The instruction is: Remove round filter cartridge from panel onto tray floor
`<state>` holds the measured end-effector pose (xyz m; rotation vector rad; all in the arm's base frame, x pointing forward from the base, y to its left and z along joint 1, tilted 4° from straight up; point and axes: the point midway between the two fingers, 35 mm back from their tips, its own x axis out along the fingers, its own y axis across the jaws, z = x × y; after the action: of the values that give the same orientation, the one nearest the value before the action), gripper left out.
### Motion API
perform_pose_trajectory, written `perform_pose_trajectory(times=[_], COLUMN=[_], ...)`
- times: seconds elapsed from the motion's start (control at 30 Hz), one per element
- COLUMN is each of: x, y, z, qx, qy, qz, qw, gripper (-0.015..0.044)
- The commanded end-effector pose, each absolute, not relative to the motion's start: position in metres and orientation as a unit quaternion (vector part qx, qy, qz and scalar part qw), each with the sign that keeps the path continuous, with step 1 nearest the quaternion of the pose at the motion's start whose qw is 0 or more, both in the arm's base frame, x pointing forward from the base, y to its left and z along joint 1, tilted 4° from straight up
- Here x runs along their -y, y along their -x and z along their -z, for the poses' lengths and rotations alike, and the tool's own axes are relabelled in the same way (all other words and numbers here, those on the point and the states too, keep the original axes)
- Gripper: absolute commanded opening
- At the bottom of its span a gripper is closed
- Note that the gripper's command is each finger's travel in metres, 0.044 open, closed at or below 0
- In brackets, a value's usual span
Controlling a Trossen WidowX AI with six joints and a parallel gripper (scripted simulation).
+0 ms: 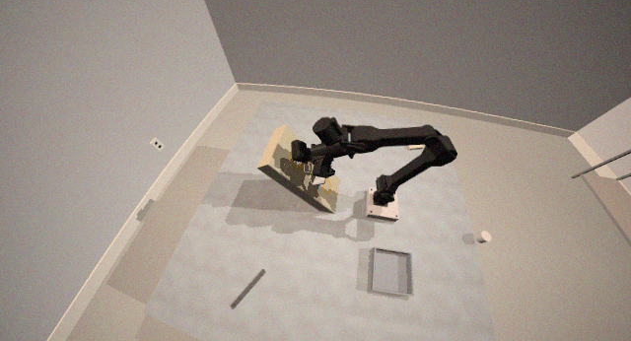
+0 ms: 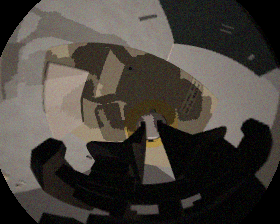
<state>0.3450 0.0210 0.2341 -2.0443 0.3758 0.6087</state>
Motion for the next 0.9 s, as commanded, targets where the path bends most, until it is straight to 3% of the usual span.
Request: perform_pose_trajectory(times=[0.0,0.87], x=[-0.0216,-0.0214], y=[-0.3478,-0.3527], z=[-0.2325,-0.2292], qx=[-0.151,-0.151], qy=[0.835,0.835], qz=[-0.249,-0.249], qw=[0.467,0.467], gripper=[0.0091,0.0091])
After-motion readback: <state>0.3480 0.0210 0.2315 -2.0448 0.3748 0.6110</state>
